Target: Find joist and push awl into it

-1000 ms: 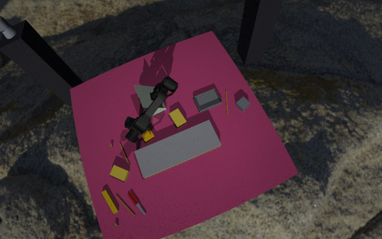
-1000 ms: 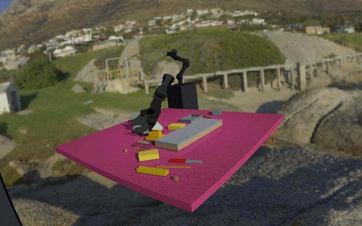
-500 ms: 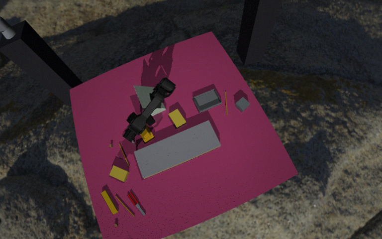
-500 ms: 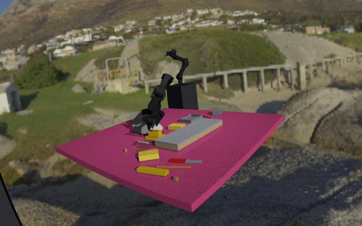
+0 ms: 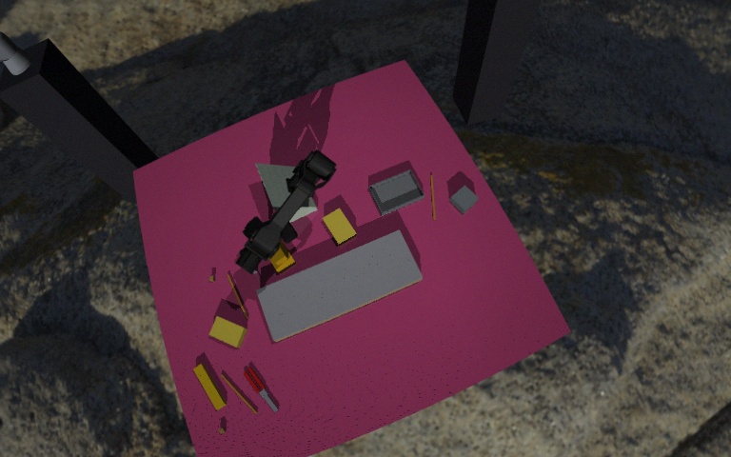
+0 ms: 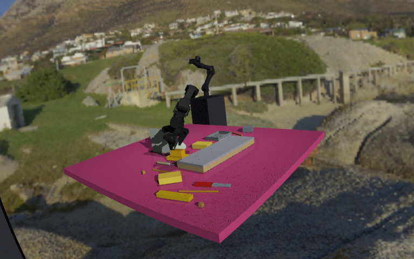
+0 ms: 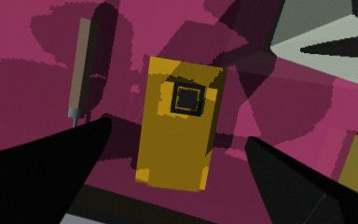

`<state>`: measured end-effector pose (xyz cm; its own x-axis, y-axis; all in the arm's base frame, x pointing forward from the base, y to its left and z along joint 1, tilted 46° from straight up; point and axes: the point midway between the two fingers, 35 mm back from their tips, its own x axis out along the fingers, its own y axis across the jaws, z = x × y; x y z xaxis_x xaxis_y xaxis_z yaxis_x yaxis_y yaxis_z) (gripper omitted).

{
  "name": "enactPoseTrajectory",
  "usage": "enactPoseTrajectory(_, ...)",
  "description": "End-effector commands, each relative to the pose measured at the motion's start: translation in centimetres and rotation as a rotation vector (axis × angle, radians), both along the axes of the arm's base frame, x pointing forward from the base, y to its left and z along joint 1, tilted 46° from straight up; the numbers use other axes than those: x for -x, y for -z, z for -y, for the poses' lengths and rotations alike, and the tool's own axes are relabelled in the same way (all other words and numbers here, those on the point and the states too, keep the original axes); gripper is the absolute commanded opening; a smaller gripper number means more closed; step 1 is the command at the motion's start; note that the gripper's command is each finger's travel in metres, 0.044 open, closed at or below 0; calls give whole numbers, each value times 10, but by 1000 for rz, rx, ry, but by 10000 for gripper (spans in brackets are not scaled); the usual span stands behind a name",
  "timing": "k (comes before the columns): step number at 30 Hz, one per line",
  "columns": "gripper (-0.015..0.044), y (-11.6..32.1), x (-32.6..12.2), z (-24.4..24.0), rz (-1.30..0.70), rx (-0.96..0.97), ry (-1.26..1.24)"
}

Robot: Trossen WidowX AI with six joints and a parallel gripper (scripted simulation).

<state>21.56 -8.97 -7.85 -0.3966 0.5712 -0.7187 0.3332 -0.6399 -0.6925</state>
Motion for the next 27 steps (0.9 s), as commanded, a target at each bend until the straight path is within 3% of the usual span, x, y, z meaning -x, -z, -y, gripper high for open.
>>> enactPoseTrajectory(1,440,6,2,-7,-9,-6,4)
enactPoseTrajectory(25,440,31,8,-33,-9,-8,4)
enactPoseTrajectory(27,387,31,8,-33,-9,-8,4)
